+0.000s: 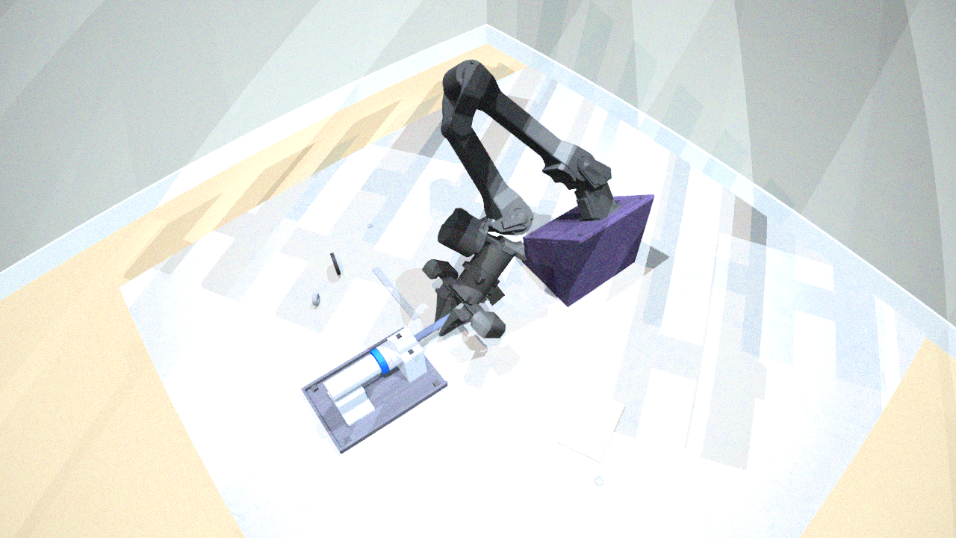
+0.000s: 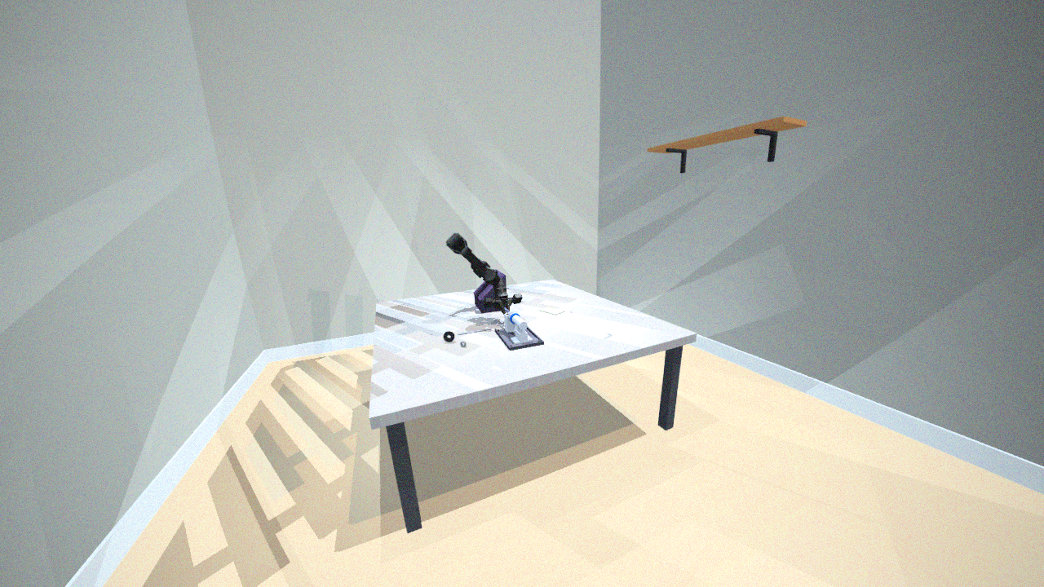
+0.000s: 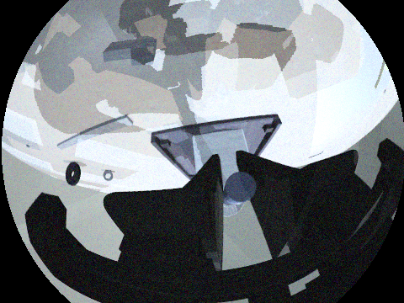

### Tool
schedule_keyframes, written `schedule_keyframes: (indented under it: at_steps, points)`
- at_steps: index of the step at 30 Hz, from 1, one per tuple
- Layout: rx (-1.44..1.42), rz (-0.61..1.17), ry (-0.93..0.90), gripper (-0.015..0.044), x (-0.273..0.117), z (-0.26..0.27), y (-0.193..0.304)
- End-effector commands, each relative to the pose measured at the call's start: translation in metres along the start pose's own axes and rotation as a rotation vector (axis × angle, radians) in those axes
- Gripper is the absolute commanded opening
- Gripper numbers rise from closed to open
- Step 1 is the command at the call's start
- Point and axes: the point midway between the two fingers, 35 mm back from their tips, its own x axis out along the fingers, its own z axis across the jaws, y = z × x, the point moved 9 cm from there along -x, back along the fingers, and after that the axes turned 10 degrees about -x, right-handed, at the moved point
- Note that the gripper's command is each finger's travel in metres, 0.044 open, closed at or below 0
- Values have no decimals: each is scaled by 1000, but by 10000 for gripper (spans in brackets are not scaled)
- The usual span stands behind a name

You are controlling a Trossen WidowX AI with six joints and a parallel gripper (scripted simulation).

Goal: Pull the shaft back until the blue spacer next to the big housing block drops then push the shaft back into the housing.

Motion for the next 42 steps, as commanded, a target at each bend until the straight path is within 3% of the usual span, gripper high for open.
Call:
schedule_keyframes:
  at_steps: [1,42]
  points:
    - [-3,-2,1,0,-1,0,-1]
    - [-3,-2,1,0,-4,-1,-4]
